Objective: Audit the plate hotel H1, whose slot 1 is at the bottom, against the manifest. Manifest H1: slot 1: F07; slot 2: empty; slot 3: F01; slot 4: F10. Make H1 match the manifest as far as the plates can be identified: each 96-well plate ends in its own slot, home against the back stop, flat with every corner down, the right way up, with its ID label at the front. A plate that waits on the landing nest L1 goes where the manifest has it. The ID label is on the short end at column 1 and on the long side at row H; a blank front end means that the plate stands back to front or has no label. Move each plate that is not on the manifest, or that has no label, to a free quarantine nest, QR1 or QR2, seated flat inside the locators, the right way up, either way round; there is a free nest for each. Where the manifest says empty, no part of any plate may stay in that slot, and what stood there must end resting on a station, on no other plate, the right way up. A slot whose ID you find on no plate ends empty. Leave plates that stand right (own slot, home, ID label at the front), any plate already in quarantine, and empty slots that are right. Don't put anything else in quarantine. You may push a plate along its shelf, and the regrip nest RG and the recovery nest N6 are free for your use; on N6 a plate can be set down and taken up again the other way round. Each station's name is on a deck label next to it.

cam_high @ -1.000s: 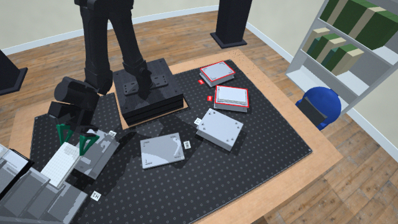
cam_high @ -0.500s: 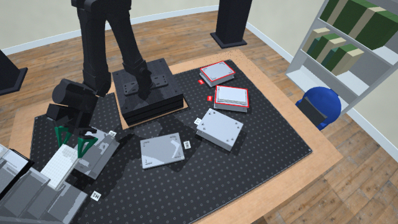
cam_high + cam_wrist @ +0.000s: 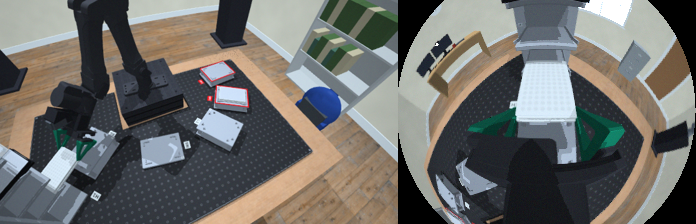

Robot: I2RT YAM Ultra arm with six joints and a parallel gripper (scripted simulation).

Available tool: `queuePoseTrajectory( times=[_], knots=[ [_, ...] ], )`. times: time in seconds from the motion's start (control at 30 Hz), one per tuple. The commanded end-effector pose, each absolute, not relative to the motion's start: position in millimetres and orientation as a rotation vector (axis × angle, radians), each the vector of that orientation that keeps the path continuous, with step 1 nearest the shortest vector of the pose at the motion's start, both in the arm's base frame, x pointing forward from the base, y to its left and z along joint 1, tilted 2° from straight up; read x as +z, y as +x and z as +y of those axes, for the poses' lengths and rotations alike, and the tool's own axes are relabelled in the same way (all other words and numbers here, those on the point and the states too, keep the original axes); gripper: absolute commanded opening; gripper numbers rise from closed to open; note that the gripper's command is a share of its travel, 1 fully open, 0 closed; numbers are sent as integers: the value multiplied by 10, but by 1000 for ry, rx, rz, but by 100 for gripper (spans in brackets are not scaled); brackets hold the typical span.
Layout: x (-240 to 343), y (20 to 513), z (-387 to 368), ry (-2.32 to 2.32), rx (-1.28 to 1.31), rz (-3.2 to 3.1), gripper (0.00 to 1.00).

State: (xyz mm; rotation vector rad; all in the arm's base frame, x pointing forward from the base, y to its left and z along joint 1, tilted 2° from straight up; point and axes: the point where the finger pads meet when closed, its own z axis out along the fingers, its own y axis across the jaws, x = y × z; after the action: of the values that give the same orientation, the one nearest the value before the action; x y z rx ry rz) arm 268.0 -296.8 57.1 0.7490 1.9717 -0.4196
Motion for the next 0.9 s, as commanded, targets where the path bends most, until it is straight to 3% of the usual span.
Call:
queuePoseTrajectory(
  times=[0.0,0.87],
  knots=[
    [687,2726,-3027,732,-439,1934,86],
    [655,2840,-3126,732,-439,1934,86]
  ],
)
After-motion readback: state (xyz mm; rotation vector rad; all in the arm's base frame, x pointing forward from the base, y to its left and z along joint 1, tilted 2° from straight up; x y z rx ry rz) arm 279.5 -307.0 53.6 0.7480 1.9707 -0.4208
